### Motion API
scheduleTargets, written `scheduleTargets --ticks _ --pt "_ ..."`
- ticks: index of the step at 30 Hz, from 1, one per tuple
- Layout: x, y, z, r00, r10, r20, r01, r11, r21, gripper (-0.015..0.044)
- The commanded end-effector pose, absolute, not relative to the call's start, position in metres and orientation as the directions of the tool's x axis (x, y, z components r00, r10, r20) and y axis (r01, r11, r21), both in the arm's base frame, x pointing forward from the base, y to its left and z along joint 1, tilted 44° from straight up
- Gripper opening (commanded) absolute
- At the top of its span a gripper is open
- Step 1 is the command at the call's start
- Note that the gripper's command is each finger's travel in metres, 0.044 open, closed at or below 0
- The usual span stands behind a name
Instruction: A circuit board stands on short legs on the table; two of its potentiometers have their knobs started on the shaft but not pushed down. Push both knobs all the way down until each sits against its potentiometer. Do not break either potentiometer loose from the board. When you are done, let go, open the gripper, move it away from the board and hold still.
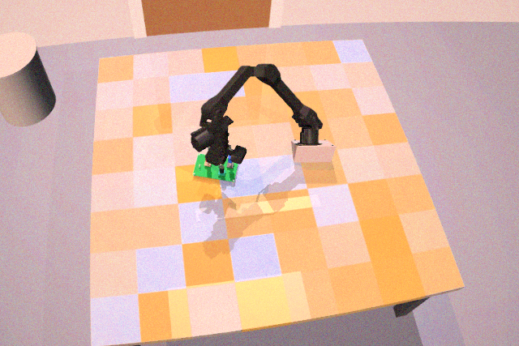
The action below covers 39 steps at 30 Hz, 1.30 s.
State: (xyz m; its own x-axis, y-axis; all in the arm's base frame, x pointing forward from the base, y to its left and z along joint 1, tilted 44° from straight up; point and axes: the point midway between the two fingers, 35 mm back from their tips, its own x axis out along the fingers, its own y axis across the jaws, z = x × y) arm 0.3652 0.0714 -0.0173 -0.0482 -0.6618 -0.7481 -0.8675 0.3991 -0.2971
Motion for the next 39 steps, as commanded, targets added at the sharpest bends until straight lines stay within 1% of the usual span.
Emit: scheduleTargets --ticks 1,9,17,25,34,39 --pt "0.372 0.072 -0.012 -0.045 -0.664 -0.746 -0.922 0.315 -0.225 0.0" --pt "0.381 0.07 -0.002 -0.049 -0.67 -0.741 -0.992 0.12 -0.042 0.0" --pt "0.39 0.069 0.008 -0.054 -0.675 -0.736 -0.986 -0.082 0.147 0.0" --pt "0.398 0.066 0.018 -0.058 -0.68 -0.731 -0.904 -0.274 0.327 0.0" --pt "0.406 0.063 0.03 -0.063 -0.686 -0.725 -0.73 -0.463 0.502 0.0" --pt "0.407 0.063 0.032 -0.064 -0.687 -0.724 -0.694 -0.49 0.527 0.0"
